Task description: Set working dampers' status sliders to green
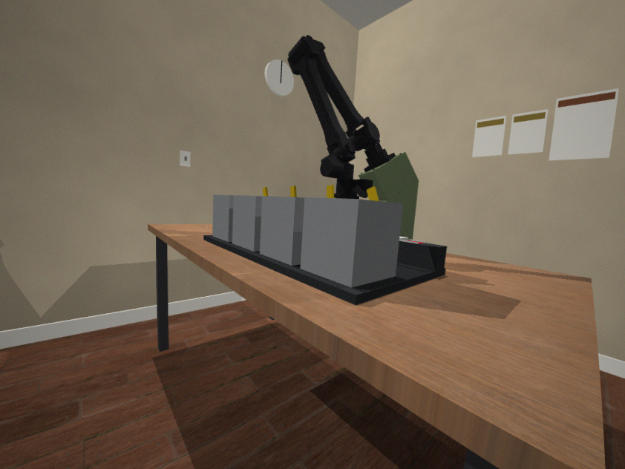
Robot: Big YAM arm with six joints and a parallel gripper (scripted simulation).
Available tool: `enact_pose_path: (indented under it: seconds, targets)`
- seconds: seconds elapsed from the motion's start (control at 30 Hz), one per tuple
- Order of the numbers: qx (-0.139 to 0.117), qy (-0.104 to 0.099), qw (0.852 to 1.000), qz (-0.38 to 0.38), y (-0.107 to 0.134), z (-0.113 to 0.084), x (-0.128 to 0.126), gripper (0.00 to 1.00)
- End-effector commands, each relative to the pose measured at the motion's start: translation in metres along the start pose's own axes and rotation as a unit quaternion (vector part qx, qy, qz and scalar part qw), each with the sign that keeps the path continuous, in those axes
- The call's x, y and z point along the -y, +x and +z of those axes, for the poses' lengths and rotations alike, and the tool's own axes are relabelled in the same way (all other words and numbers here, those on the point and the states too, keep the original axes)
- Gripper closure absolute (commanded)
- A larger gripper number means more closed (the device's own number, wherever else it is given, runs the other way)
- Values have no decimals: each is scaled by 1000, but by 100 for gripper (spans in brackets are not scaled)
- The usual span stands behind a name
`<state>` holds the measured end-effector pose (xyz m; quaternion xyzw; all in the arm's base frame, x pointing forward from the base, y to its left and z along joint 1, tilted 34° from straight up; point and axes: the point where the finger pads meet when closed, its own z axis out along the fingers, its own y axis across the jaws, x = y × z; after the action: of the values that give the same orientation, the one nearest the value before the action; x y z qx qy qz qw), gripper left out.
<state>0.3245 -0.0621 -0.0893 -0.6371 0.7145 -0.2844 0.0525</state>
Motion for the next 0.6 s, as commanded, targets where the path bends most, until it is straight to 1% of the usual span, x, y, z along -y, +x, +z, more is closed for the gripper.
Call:
enact_pose_path:
  seconds: [0.0,0.57]
  targets:
    - [1,4,1000,-2,-1,7,4,100]
    - [0,3,1000,0,-1,17,4,100]
